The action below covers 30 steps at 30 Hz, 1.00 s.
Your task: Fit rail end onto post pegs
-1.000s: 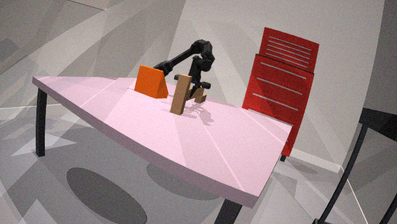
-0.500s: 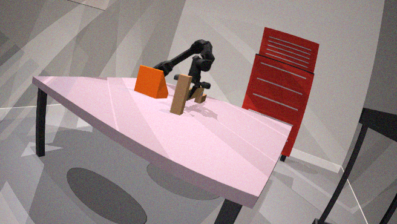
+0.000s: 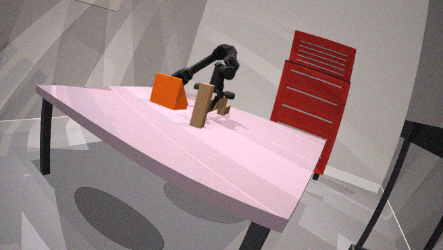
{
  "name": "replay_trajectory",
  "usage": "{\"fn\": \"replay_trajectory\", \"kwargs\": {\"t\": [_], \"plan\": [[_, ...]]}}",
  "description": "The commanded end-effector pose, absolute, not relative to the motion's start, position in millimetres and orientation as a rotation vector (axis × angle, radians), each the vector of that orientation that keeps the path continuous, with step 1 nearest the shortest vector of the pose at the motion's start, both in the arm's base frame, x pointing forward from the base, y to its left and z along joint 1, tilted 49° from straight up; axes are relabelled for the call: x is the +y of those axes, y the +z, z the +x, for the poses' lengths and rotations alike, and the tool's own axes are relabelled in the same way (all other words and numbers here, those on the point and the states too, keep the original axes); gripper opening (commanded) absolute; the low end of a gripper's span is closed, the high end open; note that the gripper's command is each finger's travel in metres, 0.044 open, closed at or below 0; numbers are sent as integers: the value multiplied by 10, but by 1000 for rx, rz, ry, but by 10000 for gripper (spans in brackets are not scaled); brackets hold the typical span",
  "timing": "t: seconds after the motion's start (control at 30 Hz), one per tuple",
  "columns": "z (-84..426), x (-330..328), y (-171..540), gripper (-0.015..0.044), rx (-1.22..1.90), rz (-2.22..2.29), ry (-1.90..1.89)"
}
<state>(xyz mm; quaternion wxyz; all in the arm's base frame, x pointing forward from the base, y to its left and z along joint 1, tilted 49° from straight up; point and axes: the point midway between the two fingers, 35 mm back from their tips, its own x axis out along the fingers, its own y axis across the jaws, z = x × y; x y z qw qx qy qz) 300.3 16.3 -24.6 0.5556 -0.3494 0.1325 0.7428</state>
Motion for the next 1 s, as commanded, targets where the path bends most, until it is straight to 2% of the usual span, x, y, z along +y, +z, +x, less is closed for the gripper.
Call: {"fn": "replay_trajectory", "kwargs": {"t": [0.0, 0.97], "plan": [[3030, 122, -249, 0, 312, -833, 1744], [3057, 78, -299, 0, 313, -833, 1744]]}}
